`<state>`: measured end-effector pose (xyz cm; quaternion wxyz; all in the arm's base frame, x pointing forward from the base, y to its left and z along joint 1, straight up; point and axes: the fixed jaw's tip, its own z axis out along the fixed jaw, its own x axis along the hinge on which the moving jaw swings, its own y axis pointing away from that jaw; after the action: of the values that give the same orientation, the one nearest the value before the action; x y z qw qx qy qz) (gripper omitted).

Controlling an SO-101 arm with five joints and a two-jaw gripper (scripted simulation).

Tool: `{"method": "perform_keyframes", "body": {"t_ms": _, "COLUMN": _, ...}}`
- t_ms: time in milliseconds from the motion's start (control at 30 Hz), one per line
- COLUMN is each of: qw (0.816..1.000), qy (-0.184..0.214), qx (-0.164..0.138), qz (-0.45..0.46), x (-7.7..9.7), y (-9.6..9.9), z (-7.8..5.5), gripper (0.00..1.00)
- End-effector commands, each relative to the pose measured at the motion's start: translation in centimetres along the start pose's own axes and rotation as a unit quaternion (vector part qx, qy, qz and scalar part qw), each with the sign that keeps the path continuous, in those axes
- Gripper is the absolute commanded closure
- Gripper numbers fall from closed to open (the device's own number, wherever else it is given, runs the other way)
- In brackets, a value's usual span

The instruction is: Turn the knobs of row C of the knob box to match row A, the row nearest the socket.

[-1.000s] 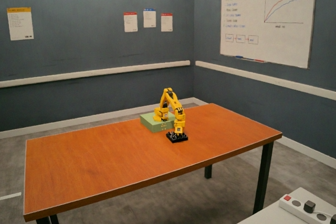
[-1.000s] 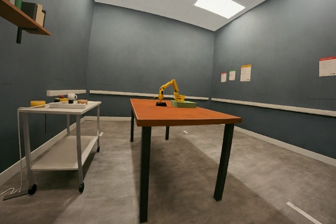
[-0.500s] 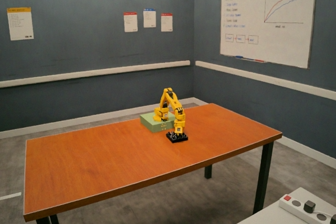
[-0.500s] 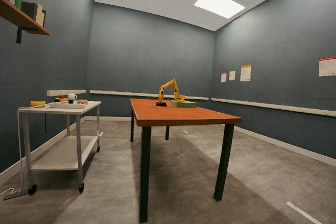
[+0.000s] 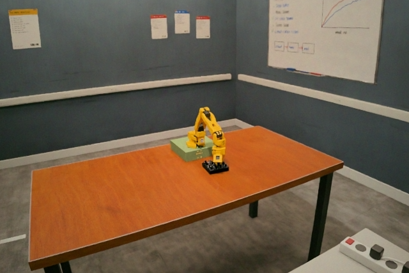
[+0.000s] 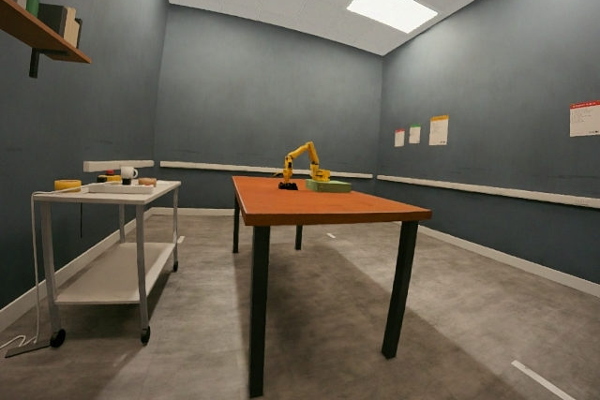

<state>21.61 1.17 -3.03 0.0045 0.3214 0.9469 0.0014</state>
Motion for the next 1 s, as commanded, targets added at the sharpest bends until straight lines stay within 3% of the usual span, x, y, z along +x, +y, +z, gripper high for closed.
{"method": "perform_keyframes", "body": {"t_ms": 0, "qw": 1.0, "qy": 0.004, "qx": 0.003, "qz": -0.007, "x": 0.2, "y": 0.0, "z": 0.1, "gripper": 0.92}}
{"method": "perform_keyframes", "body": {"t_ms": 567, "qw": 1.0, "qy": 0.004, "qx": 0.003, "qz": -0.007, "x": 0.2, "y": 0.1, "z": -0.6, "gripper": 0.92}}
{"method": "perform_keyframes", "body": {"t_ms": 967, "qw": 1.0, "qy": 0.004, "qx": 0.003, "qz": -0.007, "x": 0.1, "y": 0.1, "z": -2.4, "gripper": 0.92}}
